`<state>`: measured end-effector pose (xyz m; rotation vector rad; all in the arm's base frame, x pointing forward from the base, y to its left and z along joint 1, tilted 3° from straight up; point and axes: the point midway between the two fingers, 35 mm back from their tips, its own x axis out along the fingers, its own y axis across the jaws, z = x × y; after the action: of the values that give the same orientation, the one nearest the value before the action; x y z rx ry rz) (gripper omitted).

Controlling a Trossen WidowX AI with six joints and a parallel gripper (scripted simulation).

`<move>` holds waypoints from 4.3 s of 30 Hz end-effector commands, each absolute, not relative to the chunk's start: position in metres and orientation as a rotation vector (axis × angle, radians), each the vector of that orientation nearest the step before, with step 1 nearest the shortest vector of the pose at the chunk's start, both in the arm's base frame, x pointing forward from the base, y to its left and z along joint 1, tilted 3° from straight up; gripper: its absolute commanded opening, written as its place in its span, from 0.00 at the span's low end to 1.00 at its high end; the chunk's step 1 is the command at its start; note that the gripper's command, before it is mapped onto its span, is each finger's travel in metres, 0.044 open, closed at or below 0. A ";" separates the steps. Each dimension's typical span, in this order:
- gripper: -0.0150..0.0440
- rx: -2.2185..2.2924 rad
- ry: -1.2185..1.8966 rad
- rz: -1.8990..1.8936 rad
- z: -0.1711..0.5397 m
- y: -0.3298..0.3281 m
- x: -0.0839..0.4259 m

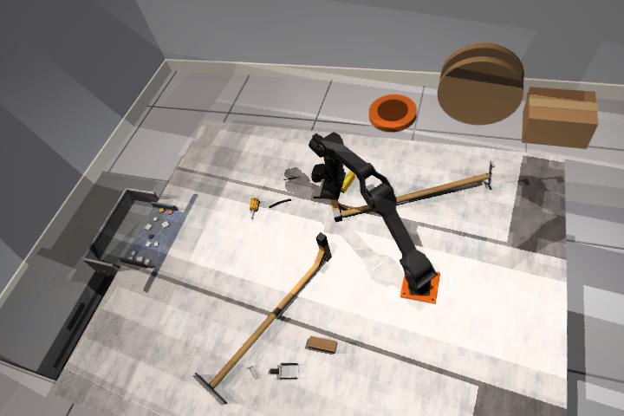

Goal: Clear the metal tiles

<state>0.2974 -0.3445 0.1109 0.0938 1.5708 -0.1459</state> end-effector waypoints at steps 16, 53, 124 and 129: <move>0.25 0.092 1.571 -0.148 0.111 -0.362 0.287; 0.25 0.000 1.565 -0.043 0.139 -0.288 0.301; 0.25 -0.619 1.464 0.640 0.147 0.052 0.426; 0.25 -0.663 1.454 0.686 0.147 0.078 0.423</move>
<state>0.4237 0.0659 0.1463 -0.6479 1.4596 0.6676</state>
